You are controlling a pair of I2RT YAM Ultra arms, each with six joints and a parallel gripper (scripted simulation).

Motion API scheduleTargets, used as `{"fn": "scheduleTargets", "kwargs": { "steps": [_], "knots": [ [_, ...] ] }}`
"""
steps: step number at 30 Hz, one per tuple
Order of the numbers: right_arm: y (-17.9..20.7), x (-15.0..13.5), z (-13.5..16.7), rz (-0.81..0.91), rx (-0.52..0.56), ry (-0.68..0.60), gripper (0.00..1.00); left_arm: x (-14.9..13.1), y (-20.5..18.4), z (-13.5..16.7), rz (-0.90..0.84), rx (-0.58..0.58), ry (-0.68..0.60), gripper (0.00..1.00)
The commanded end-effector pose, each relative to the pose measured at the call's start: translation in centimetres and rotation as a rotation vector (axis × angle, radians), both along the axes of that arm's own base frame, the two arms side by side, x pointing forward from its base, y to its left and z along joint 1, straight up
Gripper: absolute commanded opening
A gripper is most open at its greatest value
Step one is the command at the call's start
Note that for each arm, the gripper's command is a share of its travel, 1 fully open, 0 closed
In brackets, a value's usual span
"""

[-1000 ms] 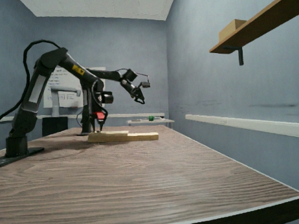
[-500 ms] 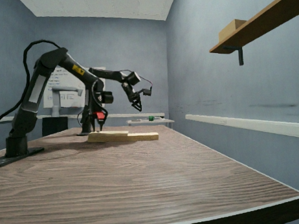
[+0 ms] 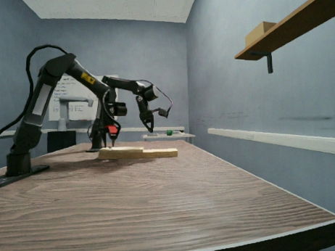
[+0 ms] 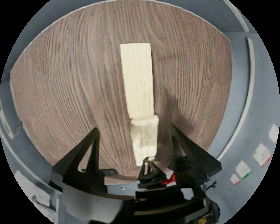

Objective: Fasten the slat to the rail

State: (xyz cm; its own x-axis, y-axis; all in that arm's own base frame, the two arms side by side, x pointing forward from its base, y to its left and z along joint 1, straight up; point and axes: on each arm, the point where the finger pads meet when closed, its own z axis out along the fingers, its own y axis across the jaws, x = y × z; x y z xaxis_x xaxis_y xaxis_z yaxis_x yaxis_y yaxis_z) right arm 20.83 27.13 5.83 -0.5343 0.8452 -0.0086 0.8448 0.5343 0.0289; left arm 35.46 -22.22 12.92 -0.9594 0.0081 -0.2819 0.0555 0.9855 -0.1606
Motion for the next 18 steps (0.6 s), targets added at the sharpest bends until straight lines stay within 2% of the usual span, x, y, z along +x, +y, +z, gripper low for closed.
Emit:
{"fn": "scheduleTargets", "kwargs": {
  "steps": [1,14,18],
  "knots": [
    [0.1,0.1,0.3,0.0,0.009,-0.006,0.34,-0.6,-0.8,0.5,0.012,0.002,0.037,1.0],
    [0.1,0.1,0.3,0.0,0.009,-0.006,0.34,-5.4,-3.3,-3.2,0.009,0.137,0.255,1.0],
    [0.1,0.1,0.3,0.0,0.009,-0.006,0.34,-6.0,-3.4,-3.6,0.011,0.161,0.276,1.0]
  ]
}}
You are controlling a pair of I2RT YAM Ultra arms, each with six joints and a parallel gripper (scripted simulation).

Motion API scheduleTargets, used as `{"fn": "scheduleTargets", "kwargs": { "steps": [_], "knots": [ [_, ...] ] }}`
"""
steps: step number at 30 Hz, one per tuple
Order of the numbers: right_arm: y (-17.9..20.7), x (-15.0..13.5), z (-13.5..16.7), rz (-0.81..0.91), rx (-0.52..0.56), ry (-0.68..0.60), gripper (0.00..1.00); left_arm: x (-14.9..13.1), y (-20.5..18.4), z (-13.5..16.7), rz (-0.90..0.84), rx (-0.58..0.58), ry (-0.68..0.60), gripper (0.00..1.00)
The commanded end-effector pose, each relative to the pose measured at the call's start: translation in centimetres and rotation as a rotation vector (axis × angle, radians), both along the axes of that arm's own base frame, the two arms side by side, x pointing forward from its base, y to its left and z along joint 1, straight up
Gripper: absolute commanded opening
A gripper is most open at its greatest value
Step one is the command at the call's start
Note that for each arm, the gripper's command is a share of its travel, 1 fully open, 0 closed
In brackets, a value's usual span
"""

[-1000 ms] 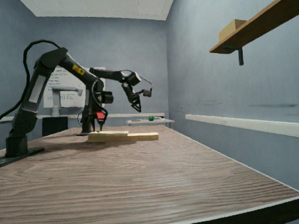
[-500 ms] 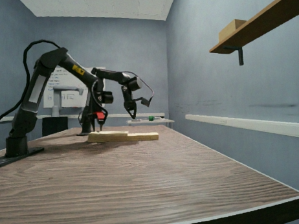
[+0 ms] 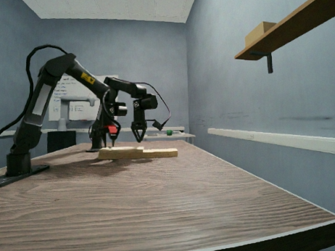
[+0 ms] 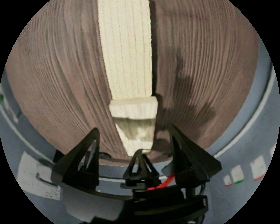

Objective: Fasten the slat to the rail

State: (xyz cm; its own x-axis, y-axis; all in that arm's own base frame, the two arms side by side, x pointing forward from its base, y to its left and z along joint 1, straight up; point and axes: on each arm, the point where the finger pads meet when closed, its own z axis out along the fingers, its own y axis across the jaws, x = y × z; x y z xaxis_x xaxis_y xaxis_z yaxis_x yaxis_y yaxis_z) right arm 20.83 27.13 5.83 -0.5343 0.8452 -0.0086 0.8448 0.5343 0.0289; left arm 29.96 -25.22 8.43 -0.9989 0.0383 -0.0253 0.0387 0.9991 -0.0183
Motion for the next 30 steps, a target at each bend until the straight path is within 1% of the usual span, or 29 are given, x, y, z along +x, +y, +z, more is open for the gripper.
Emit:
{"fn": "scheduleTargets", "kwargs": {
  "steps": [1,20,30],
  "knots": [
    [0.14,0.1,0.31,0.0,0.009,-0.006,0.34,-0.62,-0.49,0.78,0.017,0.014,0.024,1.0],
    [0.14,0.1,0.31,0.0,0.009,-0.006,0.34,-0.36,-0.54,1.1,0.018,0.003,0.012,1.0],
    [0.14,0.1,0.31,0.0,0.009,-0.006,0.34,-0.42,-0.32,0.65,0.016,0.011,0.015,1.0]
  ]
}}
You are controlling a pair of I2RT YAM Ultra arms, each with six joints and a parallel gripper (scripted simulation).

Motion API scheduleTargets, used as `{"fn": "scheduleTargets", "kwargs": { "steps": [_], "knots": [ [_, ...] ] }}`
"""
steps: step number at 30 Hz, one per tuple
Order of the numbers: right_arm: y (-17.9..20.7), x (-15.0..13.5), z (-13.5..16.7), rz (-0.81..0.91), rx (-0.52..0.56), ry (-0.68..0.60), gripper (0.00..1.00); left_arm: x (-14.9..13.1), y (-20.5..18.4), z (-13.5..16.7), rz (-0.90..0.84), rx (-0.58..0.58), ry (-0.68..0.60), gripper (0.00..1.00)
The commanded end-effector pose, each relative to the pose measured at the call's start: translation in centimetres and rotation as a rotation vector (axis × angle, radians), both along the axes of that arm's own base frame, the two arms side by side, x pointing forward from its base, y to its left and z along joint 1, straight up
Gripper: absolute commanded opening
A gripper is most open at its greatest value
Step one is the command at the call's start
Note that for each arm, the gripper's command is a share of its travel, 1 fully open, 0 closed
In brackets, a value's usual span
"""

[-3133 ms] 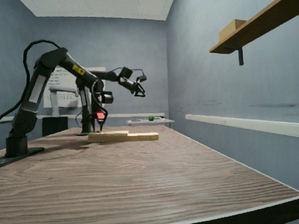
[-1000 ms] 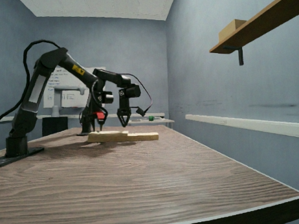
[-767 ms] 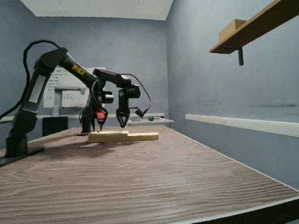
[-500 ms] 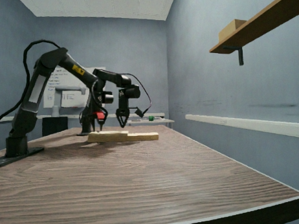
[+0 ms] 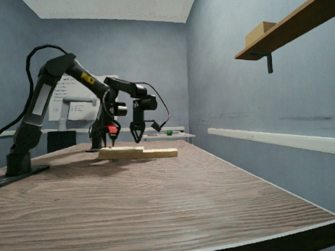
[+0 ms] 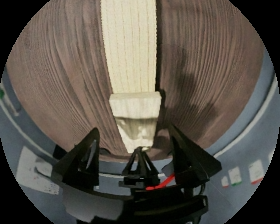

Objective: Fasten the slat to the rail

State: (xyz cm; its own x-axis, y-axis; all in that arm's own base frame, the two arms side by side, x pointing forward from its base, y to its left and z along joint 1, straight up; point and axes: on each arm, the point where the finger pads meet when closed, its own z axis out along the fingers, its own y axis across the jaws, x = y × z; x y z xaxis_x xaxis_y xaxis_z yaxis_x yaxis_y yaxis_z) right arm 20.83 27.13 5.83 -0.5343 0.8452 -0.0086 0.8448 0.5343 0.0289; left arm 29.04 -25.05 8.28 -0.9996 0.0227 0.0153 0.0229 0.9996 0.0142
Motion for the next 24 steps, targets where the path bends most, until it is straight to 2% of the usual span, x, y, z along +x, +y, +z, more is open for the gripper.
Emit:
{"fn": "scheduleTargets", "kwargs": {
  "steps": [1,24],
  "knots": [
    [0.1,0.1,0.3,0.0,0.009,-0.006,0.34,0.5,-0.5,0.8,0.001,-0.023,-0.025,1.0],
    [0.1,0.1,0.3,0.0,0.009,-0.006,0.34,0.6,-0.6,-0.5,0.001,-0.023,-0.025,1.0]
  ]
}}
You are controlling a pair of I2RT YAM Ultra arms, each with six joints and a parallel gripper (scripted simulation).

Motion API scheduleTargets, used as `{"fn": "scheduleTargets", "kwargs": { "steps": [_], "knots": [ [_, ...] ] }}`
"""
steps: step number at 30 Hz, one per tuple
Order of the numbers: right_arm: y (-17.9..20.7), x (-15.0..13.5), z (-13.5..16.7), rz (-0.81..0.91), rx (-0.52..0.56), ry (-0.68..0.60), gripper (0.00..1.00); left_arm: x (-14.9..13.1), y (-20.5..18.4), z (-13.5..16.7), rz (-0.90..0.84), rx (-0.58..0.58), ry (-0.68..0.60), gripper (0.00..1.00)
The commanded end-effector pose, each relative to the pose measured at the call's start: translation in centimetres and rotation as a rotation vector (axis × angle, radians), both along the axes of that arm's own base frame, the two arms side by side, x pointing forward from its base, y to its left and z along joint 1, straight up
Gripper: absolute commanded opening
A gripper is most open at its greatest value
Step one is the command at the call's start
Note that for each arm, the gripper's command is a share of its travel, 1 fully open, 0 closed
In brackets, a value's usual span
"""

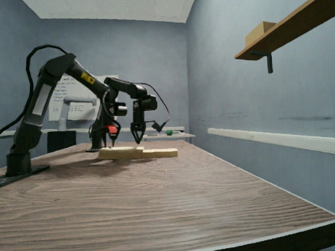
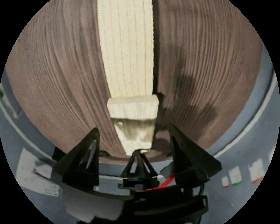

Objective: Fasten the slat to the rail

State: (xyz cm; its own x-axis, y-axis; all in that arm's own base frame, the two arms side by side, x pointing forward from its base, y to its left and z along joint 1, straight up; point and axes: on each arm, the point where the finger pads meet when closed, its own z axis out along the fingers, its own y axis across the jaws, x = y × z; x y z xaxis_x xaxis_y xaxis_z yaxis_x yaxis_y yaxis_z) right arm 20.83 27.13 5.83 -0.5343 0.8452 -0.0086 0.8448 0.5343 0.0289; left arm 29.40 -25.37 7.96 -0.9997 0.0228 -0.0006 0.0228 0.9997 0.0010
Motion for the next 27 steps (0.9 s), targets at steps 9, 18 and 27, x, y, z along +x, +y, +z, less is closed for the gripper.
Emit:
{"fn": "scheduleTargets", "kwargs": {
  "steps": [9,18,27],
  "knots": [
    [0.1,0.1,0.3,0.0,0.009,-0.006,0.34,0.2,-0.3,-0.8,0.001,-0.009,-0.009,1.0],
    [0.1,0.1,0.3,0.0,0.009,-0.006,0.34,0.3,-0.3,-1.3,0.001,-0.009,-0.009,1.0],
    [0.1,0.1,0.3,0.0,0.009,-0.006,0.34,0.3,-0.3,-1.9,0.001,-0.009,-0.009,1.0]
  ]
}}
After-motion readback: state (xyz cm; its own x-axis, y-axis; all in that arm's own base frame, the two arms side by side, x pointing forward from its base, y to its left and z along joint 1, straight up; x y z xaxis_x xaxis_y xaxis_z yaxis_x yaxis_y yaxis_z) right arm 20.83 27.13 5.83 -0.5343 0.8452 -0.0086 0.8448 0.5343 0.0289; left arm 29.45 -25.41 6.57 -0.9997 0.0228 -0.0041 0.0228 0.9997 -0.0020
